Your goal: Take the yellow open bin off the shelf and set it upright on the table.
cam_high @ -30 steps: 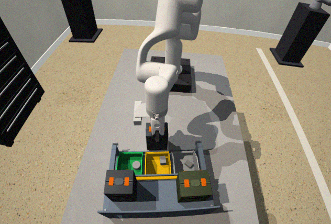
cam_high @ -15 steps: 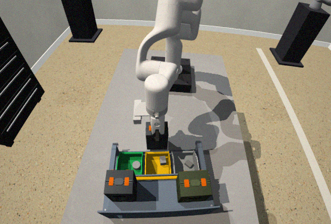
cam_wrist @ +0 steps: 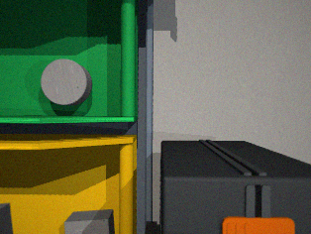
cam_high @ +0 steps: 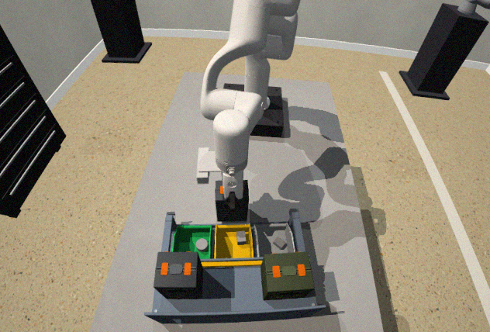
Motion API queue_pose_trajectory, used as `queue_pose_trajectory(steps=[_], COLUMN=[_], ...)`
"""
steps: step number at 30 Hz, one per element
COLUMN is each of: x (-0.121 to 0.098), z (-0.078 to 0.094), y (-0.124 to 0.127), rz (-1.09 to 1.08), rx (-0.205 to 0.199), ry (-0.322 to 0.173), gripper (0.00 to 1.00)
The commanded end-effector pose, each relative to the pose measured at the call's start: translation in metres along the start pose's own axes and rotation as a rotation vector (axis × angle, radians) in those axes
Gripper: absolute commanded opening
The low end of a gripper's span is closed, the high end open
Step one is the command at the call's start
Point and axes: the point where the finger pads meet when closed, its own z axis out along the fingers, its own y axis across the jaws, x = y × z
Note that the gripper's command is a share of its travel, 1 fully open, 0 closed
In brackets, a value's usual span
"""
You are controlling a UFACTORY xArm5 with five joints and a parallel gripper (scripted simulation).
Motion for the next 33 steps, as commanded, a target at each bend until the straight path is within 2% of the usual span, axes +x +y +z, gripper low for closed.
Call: queue_pose_trajectory(steps=[1,33], x=[0.007,0.076], z=[-0.002,-0.002], y=[0.000,0.019], rz=[0.001,0.001], rx=[0.004,0.004], ry=[0.006,0.006], gripper=[0.00,0.00])
